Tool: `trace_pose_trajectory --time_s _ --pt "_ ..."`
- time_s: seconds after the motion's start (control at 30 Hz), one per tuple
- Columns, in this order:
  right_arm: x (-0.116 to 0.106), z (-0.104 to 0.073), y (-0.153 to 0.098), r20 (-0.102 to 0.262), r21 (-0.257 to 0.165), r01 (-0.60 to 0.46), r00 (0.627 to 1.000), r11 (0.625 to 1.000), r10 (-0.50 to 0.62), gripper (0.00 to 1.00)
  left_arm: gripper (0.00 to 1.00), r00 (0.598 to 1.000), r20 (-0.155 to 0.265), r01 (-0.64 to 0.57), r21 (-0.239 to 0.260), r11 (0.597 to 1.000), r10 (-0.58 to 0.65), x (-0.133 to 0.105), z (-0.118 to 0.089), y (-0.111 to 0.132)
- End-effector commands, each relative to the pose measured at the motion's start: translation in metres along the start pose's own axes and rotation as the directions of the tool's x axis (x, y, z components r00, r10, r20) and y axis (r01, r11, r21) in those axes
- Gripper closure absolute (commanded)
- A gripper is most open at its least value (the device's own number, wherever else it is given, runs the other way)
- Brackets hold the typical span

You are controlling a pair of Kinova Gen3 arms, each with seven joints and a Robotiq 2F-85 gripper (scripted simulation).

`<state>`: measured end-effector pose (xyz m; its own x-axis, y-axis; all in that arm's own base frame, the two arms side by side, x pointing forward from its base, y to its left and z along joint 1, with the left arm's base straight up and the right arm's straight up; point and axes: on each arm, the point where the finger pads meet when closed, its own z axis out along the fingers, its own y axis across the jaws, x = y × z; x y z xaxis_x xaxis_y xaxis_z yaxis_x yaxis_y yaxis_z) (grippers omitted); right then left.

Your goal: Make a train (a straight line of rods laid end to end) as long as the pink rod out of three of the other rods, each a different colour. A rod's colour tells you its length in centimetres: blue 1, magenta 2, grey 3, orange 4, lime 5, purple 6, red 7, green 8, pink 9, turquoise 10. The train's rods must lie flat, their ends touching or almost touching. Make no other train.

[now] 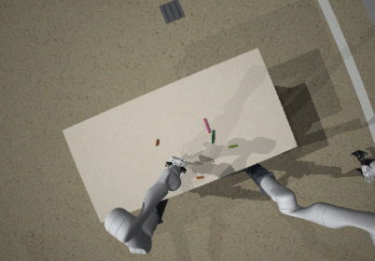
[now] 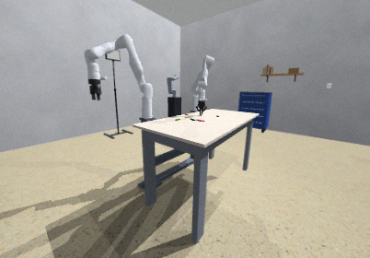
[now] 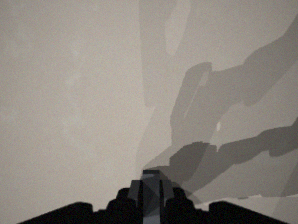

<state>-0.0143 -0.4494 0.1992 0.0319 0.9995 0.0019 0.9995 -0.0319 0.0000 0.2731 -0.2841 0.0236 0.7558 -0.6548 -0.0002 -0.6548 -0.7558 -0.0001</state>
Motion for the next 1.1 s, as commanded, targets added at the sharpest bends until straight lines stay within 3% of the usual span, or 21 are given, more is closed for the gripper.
trace_pose_trajectory --time_s 0.0,1.07 --pt "-0.0004 -0.0008 0.0000 0.002 0.000 0.000 1.000 1.000 0.000 0.002 0.827 1.000 -0.002 0.000 0.000 1.000 0.000 0.0005 -0.0006 0.0000" --pt "-0.0004 -0.0008 0.0000 0.002 0.000 0.000 1.000 1.000 0.000 0.002 0.827 1.000 -0.002 0.000 0.000 1.000 0.000 -0.0025 -0.0006 0.0000"
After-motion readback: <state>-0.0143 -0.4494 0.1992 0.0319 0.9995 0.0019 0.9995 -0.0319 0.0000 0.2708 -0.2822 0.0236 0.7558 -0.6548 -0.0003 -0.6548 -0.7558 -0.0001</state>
